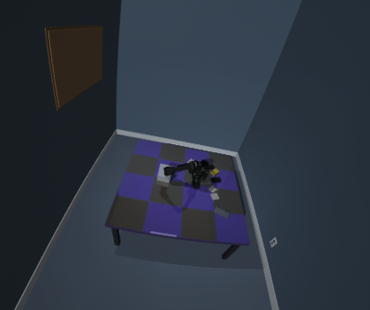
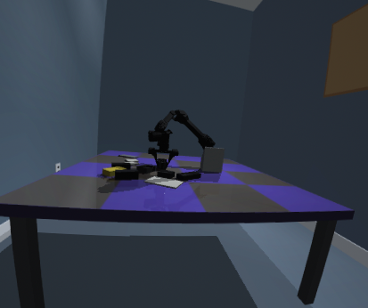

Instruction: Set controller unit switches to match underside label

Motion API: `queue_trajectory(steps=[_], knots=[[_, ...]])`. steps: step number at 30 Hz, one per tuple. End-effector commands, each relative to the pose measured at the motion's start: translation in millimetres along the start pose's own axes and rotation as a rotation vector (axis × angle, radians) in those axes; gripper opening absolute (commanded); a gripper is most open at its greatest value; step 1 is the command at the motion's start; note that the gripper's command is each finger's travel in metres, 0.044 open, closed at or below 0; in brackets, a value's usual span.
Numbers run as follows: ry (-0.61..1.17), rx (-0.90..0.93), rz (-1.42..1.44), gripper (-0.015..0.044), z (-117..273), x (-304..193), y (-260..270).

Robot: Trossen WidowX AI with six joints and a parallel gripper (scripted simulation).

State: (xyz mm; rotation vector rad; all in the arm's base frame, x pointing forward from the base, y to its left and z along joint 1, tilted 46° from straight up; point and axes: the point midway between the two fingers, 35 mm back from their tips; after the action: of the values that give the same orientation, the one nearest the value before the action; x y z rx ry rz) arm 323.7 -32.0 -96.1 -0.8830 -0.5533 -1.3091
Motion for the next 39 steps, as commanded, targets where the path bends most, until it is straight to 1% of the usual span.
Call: queue_trajectory(steps=[1, 13, 16, 17, 39], knots=[[-0.006, 0.002, 0.007, 0.0325, -1, 0, 0], [-0.006, 0.002, 0.007, 0.0325, 0, 0, 0], [-0.006, 0.002, 0.007, 0.0325, 2, 1, -1], [-0.006, 0.002, 0.007, 0.0335, 2, 2, -1], [0.016, 0.008, 0.008, 0.0335, 15, 10, -3]])
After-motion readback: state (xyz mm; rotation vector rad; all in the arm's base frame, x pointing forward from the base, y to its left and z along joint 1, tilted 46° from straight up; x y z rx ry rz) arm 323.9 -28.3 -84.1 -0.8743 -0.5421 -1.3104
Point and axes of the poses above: the point midway between the two fingers, 35 mm back from their tips, its own z axis back along the fingers, its own y axis across the jaws, x = y × z, and after that the axes turned 15 degrees about z, right-handed
